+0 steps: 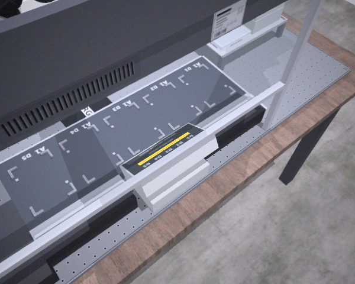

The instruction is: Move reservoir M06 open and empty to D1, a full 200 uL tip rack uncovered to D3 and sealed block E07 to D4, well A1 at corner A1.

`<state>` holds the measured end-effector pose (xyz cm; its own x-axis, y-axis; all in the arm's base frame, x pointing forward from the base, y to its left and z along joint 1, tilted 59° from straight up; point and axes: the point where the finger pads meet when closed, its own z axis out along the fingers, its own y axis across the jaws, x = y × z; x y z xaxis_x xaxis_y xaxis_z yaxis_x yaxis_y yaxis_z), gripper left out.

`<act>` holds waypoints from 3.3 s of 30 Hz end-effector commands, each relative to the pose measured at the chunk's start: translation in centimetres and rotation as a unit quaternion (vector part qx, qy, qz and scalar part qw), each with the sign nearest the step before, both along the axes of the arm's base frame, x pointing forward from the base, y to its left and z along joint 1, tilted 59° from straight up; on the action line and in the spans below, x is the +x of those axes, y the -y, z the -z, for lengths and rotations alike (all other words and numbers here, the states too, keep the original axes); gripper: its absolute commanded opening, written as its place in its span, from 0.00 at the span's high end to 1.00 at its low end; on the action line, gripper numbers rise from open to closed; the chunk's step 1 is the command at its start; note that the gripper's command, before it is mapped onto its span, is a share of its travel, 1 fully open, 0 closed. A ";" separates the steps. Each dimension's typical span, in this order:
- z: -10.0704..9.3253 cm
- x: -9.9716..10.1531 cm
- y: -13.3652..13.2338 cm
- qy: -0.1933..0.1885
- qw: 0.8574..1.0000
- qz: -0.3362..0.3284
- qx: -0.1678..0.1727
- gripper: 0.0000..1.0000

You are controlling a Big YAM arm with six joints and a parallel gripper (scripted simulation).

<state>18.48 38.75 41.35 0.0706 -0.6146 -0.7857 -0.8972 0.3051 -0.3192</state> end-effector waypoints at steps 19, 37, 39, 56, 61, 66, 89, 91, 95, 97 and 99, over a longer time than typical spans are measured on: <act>-6.1 -2.3 3.4 0.013 0.999 -0.003 0.042 1.00; -7.4 -3.4 5.4 0.013 0.999 -0.003 0.043 1.00; -6.6 -3.5 5.6 0.011 0.999 -0.003 0.035 1.00; -8.3 -4.7 7.7 0.012 0.999 -0.003 0.040 1.00; -9.3 -5.0 8.4 0.012 0.999 -0.003 0.045 1.00; -9.7 -5.4 9.1 0.012 0.999 -0.002 0.045 1.00; -10.7 -6.7 11.5 0.010 0.999 -0.002 0.042 1.00; -11.3 -6.9 11.9 0.010 0.999 -0.002 0.046 1.00; -9.9 -6.8 11.6 0.008 0.999 -0.003 0.032 1.00; -9.9 -6.7 11.6 0.009 0.999 -0.003 0.033 1.00; -9.9 -6.7 11.6 0.009 0.999 -0.003 0.033 1.00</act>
